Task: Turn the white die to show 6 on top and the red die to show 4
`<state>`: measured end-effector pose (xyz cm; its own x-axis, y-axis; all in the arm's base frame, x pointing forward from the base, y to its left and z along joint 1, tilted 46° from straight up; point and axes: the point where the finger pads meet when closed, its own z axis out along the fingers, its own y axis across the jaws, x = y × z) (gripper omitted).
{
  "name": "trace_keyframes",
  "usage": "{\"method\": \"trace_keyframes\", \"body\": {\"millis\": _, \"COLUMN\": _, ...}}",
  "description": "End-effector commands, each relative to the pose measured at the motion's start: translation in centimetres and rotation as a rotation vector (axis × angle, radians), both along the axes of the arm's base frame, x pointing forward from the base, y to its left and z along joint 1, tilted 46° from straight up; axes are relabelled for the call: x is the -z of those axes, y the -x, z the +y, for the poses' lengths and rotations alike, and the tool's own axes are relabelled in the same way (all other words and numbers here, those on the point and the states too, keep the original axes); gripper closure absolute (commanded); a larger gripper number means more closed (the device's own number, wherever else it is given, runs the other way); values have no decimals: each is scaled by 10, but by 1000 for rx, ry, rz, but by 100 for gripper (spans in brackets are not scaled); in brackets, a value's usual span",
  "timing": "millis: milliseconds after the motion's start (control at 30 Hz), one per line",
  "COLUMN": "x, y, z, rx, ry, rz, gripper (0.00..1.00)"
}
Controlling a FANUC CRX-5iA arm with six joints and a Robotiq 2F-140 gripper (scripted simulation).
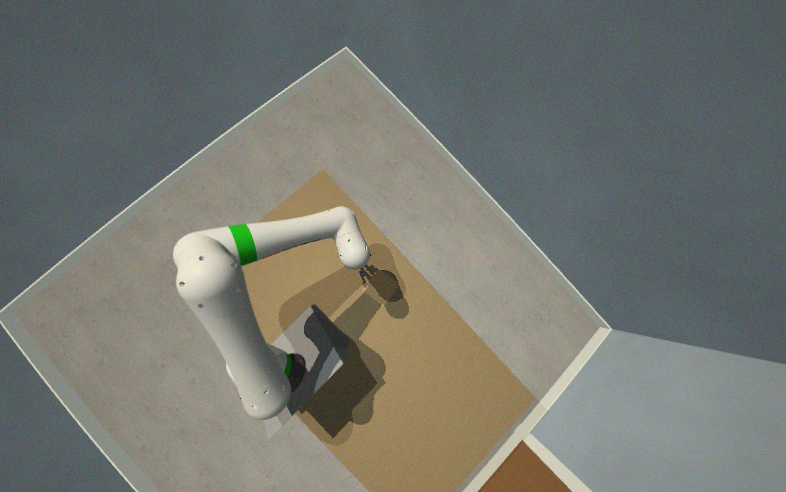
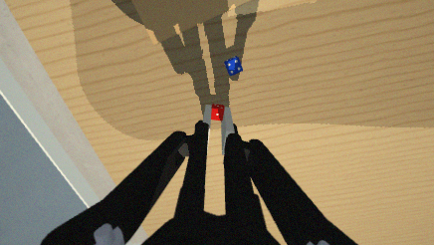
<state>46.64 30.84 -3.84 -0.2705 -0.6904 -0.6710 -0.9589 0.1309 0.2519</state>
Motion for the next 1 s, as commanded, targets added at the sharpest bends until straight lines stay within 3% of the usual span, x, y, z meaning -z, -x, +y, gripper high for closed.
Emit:
{"method": "trace_keyframes", "body": {"millis": 0, "x": 0, "y": 0, "z": 0, "rx": 0, "ry": 0, "rz": 0, "gripper": 93}}
{"method": "trace_keyframes", "body": {"millis": 967, "x": -7, "y": -1, "z": -7, "rx": 0, "ry": 0, "rz": 0, "gripper": 93}}
